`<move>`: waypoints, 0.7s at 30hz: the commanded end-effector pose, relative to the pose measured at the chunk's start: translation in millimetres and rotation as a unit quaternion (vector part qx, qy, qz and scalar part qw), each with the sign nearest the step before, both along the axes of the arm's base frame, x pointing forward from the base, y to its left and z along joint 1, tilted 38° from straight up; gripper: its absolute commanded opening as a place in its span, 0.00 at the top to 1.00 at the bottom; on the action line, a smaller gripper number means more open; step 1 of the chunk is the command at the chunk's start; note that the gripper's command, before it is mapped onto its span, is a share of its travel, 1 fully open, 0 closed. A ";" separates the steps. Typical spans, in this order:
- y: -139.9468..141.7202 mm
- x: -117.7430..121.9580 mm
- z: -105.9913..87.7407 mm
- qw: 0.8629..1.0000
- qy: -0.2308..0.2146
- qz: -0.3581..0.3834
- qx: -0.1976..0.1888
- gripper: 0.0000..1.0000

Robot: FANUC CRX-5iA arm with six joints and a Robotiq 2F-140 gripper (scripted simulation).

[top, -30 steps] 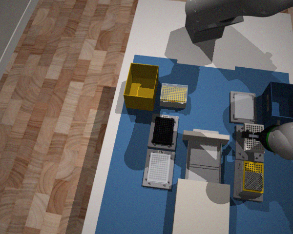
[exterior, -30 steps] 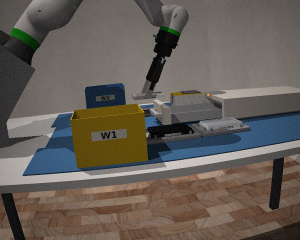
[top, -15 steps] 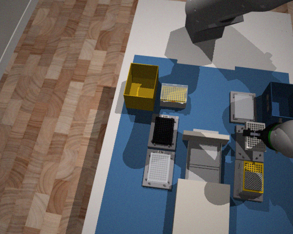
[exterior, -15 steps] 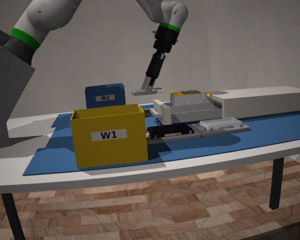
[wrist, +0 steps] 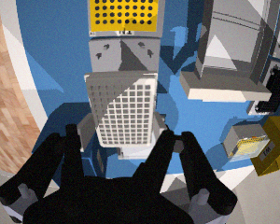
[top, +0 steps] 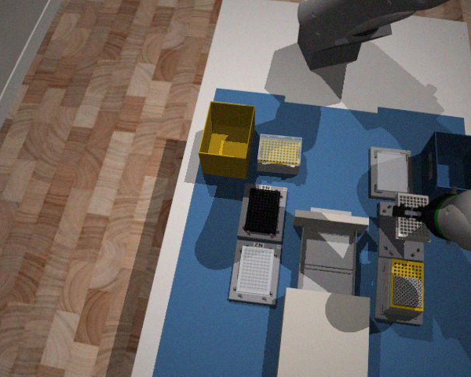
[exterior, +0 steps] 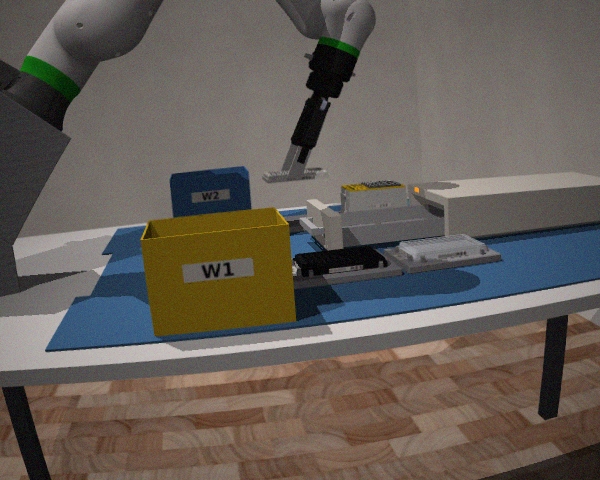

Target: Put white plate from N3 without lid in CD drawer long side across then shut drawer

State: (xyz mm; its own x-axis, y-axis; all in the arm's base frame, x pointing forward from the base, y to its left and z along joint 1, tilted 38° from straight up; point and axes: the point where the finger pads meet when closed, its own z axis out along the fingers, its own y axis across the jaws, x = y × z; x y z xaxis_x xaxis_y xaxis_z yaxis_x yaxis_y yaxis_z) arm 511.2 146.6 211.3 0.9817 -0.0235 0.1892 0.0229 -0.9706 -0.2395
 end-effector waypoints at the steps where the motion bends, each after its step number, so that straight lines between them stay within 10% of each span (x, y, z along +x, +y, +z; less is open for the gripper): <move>1: -0.8 -2.3 3.4 1.000 0.000 0.000 0.000 1.00; 21: -5.8 -16.4 22.1 1.000 0.000 0.000 0.000 1.00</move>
State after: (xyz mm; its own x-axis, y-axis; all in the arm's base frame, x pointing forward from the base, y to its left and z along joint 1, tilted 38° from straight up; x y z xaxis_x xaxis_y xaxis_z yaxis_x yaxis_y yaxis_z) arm 496.3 141.4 231.1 0.9817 -0.0235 0.1892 0.0229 -0.9706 -0.2395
